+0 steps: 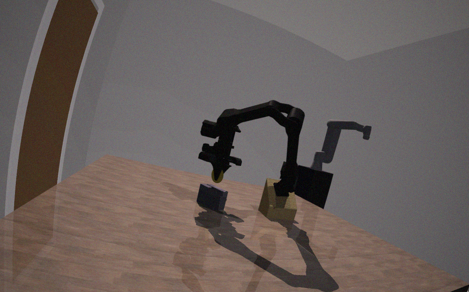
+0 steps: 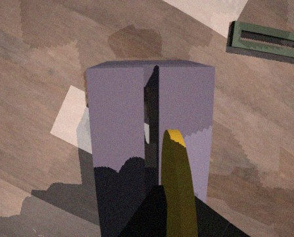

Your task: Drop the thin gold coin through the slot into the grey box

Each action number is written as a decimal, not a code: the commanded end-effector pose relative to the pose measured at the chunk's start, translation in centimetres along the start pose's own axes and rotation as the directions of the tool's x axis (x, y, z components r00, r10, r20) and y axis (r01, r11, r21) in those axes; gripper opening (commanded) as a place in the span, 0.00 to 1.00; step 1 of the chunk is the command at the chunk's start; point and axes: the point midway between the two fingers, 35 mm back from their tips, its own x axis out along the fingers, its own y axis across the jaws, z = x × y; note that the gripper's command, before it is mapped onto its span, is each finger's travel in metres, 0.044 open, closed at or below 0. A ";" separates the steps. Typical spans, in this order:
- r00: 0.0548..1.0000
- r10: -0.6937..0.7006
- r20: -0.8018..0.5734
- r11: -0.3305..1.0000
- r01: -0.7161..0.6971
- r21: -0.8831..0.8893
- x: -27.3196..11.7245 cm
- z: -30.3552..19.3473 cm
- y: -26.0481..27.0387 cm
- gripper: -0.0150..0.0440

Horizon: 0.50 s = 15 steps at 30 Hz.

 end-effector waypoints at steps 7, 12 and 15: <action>1.000 -0.001 -0.002 1.000 0.001 0.001 0.0 -0.1 0.1 0.25; 1.000 -0.001 -0.002 1.000 0.001 0.006 -0.1 -0.2 0.5 0.25; 1.000 -0.001 -0.002 1.000 0.001 0.009 -0.2 -0.3 0.7 0.25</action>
